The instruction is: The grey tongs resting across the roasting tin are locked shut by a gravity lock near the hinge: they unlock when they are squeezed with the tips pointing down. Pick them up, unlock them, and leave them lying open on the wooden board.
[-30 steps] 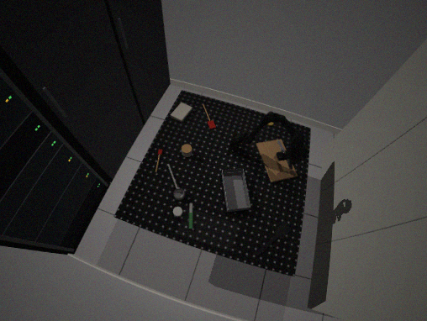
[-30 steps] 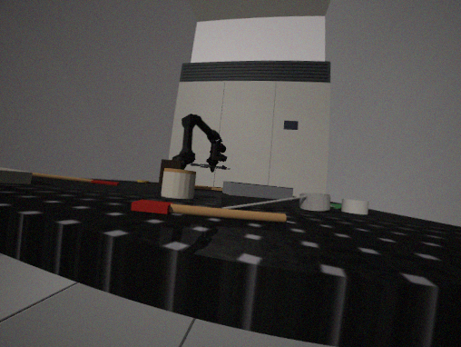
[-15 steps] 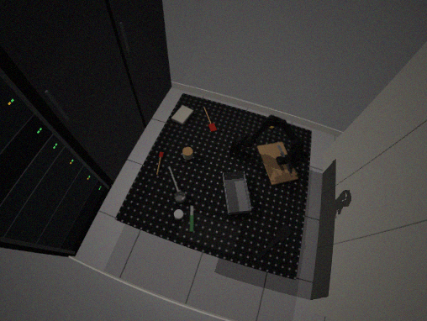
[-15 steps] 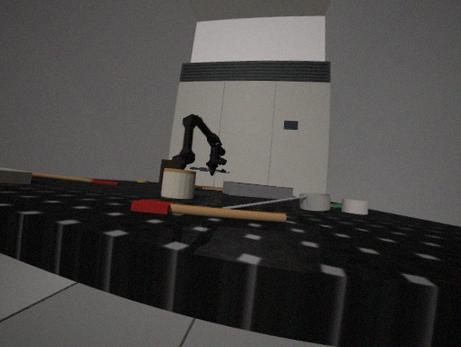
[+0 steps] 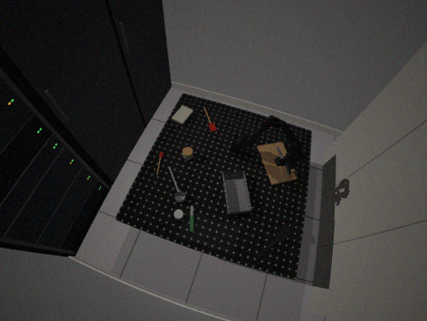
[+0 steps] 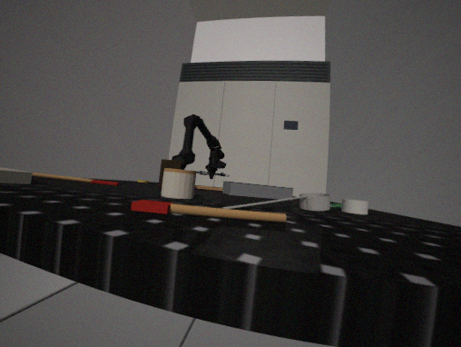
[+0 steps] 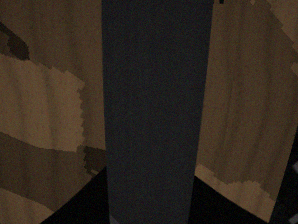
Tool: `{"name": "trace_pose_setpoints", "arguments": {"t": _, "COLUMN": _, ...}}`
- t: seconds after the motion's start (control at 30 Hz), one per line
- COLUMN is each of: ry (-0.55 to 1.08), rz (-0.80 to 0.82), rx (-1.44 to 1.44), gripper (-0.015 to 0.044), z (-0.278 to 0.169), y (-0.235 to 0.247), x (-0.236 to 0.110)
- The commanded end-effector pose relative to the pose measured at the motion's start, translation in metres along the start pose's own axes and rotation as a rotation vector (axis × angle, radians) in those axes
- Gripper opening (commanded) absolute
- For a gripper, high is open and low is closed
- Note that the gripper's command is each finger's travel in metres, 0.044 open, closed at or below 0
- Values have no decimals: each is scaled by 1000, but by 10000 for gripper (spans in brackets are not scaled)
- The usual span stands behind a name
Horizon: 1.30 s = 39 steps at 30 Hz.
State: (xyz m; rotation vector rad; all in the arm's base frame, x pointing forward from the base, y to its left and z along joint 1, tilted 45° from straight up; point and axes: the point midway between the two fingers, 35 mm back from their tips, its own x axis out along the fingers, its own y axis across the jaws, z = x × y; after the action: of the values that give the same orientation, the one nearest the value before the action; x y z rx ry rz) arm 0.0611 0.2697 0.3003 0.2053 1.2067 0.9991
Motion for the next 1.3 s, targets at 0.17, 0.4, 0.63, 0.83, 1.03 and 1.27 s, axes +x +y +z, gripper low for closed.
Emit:
{"name": "trace_pose_setpoints", "arguments": {"t": 0.17, "ry": 2, "rz": -4, "rx": 5, "gripper": -150, "z": -3, "y": -1, "x": 16}}
{"name": "trace_pose_setpoints", "arguments": {"t": 0.4, "ry": 1, "rz": -3, "rx": 5, "gripper": -150, "z": -5, "y": -2, "x": 25}}
{"name": "trace_pose_setpoints", "arguments": {"t": 0.63, "ry": 3, "rz": 1, "rx": 1, "gripper": -71, "z": -5, "y": -1, "x": 23}}
{"name": "trace_pose_setpoints", "arguments": {"t": 0.83, "ry": 3, "rz": 1, "rx": 1, "gripper": 86, "z": -5, "y": -1, "x": 23}}
{"name": "trace_pose_setpoints", "arguments": {"t": 1.03, "ry": 3, "rz": 1, "rx": 1, "gripper": 244, "z": -5, "y": -1, "x": 23}}
{"name": "trace_pose_setpoints", "arguments": {"t": 1.27, "ry": 3, "rz": 1, "rx": 1, "gripper": 427, "z": -5, "y": -1, "x": 23}}
